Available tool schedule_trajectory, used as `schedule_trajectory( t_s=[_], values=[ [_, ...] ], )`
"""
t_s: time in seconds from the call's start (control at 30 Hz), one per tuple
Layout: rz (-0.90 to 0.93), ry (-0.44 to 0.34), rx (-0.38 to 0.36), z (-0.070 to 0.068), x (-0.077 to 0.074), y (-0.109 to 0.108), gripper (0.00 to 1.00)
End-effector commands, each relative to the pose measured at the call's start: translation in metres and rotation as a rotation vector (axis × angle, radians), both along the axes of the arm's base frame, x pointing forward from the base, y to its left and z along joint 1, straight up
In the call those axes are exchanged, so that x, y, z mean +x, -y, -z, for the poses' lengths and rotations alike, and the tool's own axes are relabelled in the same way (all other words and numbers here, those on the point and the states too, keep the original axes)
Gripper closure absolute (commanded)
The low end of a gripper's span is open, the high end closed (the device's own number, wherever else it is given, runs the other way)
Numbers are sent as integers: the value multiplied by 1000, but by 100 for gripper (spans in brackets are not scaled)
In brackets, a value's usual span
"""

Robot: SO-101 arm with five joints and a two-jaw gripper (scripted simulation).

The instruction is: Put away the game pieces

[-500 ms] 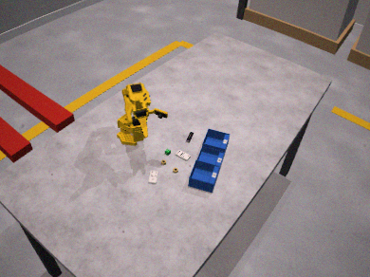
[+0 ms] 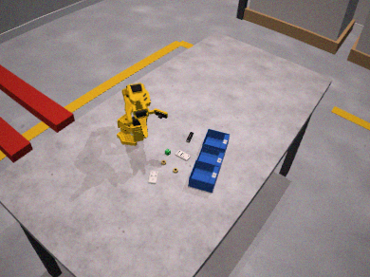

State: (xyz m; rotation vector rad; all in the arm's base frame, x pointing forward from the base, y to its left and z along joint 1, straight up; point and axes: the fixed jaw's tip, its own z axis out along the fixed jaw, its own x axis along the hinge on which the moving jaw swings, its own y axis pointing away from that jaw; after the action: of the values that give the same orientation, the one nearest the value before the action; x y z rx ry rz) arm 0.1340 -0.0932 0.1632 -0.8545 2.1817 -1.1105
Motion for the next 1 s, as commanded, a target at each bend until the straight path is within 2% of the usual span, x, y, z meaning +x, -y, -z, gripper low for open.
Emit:
schedule_trajectory(
  t_s=[0.0, 0.27, 0.4, 0.53, 0.6, 0.77, 0.97],
  values=[
    [0, 5, -2, -1, 0, 0, 0],
    [1, 1, 19, 0, 1, -1, 0],
    [6, 0, 64, 2, 3, -4, 0],
    [16, -6, 142, 5, 6, -9, 0],
    [16, -6, 142, 5, 6, -9, 0],
    [43, -25, 281, 11, 11, -18, 0],
    [108, -76, 480, 19, 18, -34, 0]
  ],
)
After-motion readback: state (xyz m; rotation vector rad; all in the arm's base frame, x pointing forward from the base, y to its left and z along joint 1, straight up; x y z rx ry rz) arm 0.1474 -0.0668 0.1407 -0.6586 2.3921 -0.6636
